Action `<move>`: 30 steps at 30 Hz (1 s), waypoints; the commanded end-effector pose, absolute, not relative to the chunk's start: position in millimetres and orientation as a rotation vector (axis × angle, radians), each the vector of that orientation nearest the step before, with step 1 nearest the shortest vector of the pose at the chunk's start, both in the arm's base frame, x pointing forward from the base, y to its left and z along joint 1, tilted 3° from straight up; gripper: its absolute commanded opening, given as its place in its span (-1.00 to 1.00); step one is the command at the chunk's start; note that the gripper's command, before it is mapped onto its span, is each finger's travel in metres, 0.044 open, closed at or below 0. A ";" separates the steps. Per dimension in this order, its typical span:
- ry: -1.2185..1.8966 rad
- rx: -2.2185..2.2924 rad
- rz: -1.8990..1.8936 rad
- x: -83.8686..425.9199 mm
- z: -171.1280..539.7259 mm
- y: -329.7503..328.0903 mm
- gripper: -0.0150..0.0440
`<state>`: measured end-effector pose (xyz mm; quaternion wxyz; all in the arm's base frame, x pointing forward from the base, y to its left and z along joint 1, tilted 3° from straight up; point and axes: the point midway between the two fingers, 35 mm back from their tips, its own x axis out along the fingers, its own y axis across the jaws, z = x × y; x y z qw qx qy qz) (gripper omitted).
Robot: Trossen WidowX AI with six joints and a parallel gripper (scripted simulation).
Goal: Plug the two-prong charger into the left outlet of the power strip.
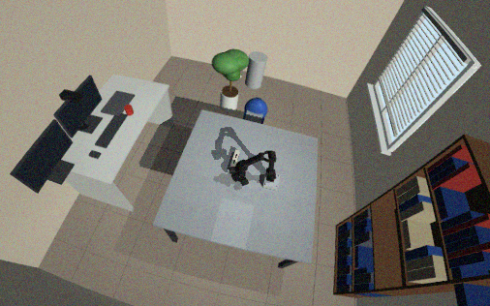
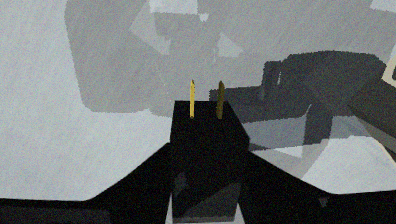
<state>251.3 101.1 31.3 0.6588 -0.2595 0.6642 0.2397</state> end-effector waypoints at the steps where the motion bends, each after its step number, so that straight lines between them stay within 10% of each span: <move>1: 1.486 -0.586 0.547 251.5 55.3 101.2 -0.49; 30: 1.522 -0.447 0.423 256.2 57.9 60.1 -0.49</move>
